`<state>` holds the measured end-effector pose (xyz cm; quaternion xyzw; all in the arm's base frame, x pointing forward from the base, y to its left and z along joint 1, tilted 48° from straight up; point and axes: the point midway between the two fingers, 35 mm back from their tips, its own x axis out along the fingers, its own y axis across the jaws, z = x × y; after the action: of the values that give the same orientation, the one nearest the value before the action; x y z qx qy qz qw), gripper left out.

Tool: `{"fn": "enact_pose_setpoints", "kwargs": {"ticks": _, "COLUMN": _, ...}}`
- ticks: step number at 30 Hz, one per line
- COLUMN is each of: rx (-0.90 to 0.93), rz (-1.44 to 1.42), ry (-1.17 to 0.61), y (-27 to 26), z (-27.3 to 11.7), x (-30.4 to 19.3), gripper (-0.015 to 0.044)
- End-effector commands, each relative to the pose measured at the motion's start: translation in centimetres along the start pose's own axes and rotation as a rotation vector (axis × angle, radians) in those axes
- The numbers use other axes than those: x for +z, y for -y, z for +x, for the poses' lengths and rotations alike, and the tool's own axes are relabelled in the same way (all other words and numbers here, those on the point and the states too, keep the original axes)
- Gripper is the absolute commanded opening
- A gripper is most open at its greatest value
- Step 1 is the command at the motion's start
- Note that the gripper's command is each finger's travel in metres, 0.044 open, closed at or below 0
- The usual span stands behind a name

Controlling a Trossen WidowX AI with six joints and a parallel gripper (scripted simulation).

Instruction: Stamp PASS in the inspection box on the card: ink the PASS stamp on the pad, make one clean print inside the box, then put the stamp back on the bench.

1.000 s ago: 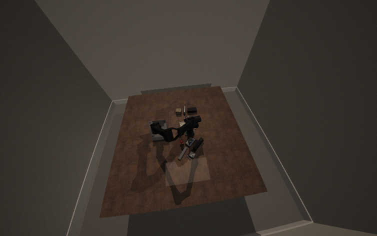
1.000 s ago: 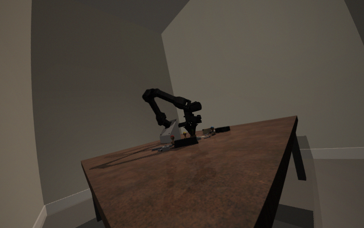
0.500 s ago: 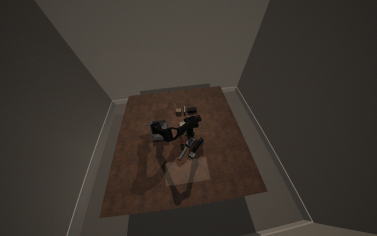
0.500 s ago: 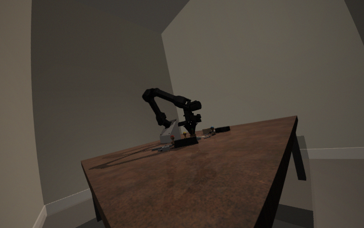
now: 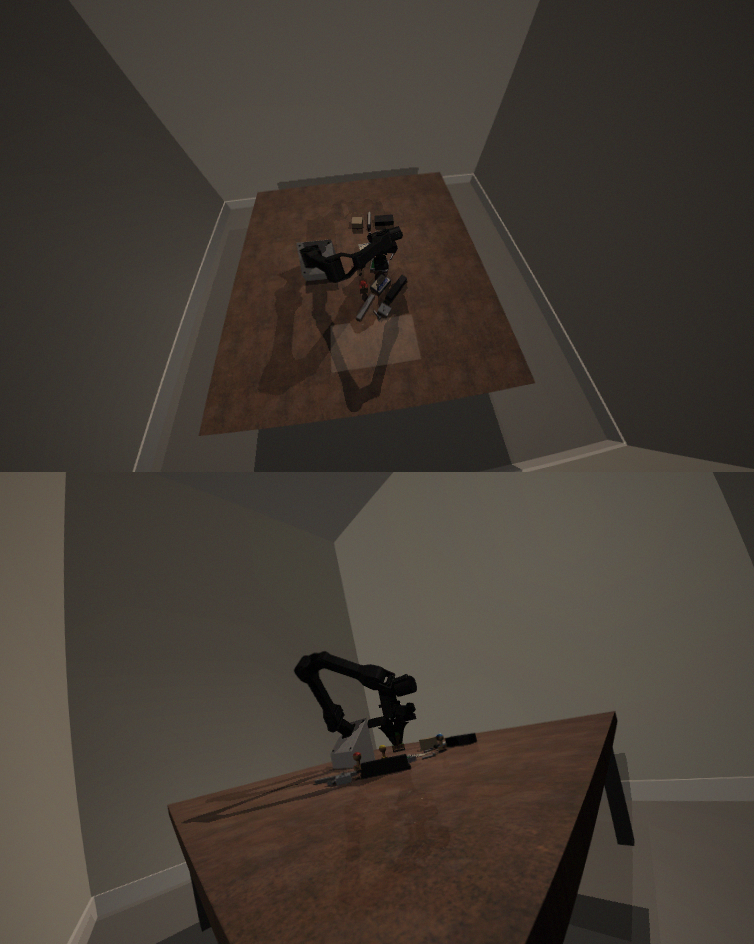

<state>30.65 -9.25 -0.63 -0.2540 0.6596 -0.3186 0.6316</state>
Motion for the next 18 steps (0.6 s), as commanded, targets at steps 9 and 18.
{"fn": "enact_pose_setpoints", "kwargs": {"ticks": 9, "rx": 0.005, "rz": 0.006, "ry": 0.006, "y": 0.0, "z": -2.2, "x": 0.2, "gripper": 0.0}}
{"fn": "enact_pose_setpoints", "kwargs": {"ticks": 18, "rx": 0.006, "rz": 0.017, "ry": 0.006, "y": -0.4, "z": -3.1, "x": 0.1, "gripper": 0.0}}
